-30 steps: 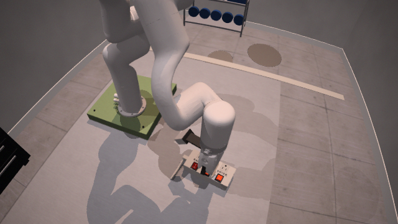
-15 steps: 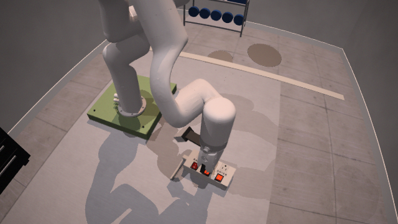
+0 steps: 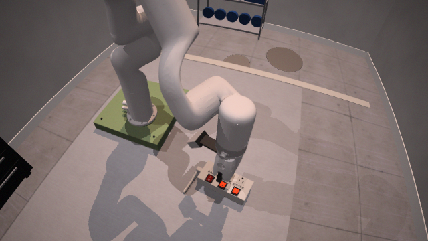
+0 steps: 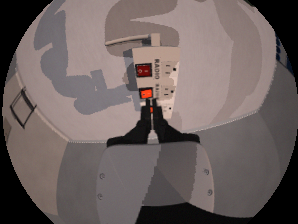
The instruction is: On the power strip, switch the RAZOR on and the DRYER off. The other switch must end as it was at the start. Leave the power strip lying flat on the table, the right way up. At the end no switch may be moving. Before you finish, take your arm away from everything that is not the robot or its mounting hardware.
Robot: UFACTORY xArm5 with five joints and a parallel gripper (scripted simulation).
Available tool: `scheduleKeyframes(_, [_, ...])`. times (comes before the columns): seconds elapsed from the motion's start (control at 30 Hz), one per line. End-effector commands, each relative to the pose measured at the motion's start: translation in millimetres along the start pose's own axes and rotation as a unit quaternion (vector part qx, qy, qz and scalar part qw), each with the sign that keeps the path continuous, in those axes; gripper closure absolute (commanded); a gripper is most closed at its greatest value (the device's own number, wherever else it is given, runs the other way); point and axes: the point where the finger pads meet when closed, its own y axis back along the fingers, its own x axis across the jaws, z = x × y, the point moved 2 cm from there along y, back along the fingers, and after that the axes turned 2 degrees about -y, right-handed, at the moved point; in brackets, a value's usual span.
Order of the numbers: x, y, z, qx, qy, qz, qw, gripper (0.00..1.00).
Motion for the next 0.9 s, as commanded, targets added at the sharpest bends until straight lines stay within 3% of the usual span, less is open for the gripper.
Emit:
scheduleKeyframes(0.0, [0,1.5,1,-0.002,0.0,0.0,1.0,1.0])
scheduleKeyframes(0.5, [0,1.7,2,-0.002,0.0,0.0,1.0,1.0])
scheduleKeyframes(0.63, [-3,4.6,11,-0.002,0.0,0.0,1.0,1.0])
scheduleKeyframes(0.77, [-15,14.6,44,-0.002,0.0,0.0,1.0,1.0])
scheduleKeyframes(0.87, [-16,15.6,47,-0.002,0.0,0.0,1.0,1.0])
